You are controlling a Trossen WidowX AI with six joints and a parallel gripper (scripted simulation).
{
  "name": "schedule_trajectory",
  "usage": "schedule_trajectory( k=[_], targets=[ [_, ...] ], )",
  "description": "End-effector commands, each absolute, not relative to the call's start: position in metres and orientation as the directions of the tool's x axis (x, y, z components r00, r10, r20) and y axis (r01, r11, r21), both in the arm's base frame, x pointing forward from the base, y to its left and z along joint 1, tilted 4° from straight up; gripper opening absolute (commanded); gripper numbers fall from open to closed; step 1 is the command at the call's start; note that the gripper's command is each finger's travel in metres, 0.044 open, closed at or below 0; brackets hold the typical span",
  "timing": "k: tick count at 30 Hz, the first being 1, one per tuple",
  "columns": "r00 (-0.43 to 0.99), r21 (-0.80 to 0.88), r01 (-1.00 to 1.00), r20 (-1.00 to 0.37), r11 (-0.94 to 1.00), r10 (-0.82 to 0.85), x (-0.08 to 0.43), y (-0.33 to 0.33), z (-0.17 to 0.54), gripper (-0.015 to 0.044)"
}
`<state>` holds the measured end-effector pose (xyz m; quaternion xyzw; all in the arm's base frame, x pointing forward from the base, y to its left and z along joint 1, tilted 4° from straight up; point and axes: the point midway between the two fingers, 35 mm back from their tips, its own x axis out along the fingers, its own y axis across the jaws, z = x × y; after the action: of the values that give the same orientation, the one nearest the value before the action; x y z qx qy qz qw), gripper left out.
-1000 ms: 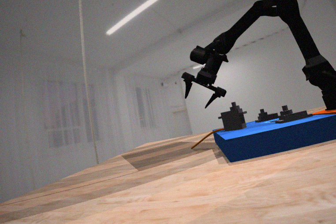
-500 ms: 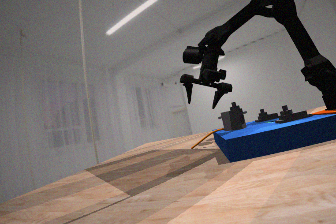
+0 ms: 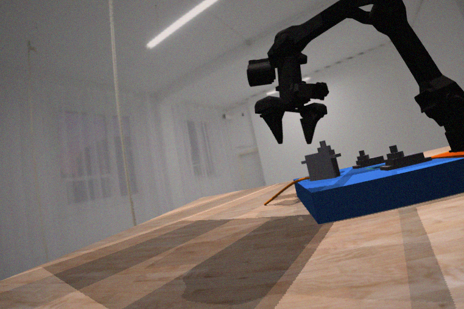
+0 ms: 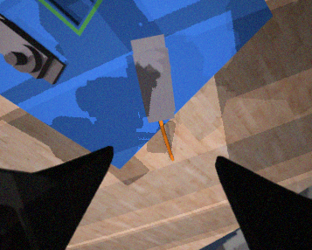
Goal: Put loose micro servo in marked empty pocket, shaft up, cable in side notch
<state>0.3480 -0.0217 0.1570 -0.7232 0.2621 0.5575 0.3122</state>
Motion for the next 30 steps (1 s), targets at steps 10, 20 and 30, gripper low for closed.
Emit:
schedule_trajectory(
  k=[10,20,30],
  targets=[
    [0.085,-0.017,-0.559,-0.996,-0.829,-0.037,0.322,0.005,0.158,0.0440],
    [0.085,-0.017,-0.559,-0.996,-0.829,-0.037,0.325,0.004,0.133,0.0440],
    [0.085,-0.017,-0.559,-0.996,-0.829,-0.037,0.326,0.003,0.124,0.0440]
  ],
)
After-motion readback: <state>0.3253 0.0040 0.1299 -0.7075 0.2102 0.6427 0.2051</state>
